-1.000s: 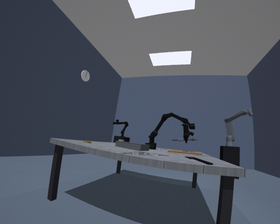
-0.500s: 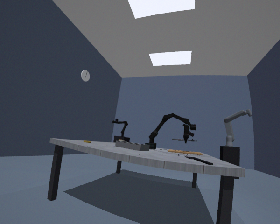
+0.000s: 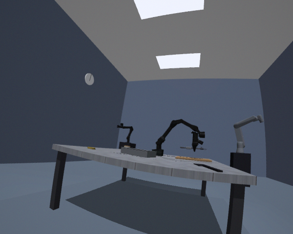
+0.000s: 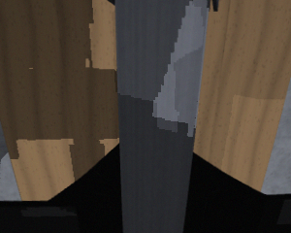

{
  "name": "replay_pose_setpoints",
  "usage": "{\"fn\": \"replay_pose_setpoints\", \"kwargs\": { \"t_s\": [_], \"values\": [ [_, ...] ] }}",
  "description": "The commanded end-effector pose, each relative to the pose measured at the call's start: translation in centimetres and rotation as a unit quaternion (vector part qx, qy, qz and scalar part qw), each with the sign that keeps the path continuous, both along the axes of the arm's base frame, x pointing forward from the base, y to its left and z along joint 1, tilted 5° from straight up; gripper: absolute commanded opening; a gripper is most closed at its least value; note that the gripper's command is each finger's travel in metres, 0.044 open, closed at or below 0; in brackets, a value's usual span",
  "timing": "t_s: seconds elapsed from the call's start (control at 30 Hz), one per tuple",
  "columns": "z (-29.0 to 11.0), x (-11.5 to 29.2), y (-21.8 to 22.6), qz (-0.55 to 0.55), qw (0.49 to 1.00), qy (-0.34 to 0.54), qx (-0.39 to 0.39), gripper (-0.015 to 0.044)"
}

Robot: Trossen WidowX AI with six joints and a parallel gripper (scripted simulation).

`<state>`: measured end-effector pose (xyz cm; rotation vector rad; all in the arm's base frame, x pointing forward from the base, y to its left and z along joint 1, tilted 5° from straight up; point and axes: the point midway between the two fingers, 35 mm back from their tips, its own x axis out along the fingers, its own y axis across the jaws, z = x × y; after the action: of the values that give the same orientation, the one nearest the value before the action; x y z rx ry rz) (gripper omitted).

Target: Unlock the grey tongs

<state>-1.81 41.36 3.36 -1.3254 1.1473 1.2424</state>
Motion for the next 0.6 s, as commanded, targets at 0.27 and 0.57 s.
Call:
{"fn": "replay_pose_setpoints", "kwargs": {
  "t_s": [0.27,0.57],
  "values": [
    [-2.2,0.2,-0.2,-0.001,1.0,-0.002,-0.004,-0.015],
    [-3.6,0.2,-0.3,-0.001,1.0,-0.002,-0.004,-0.015]
  ]
}}
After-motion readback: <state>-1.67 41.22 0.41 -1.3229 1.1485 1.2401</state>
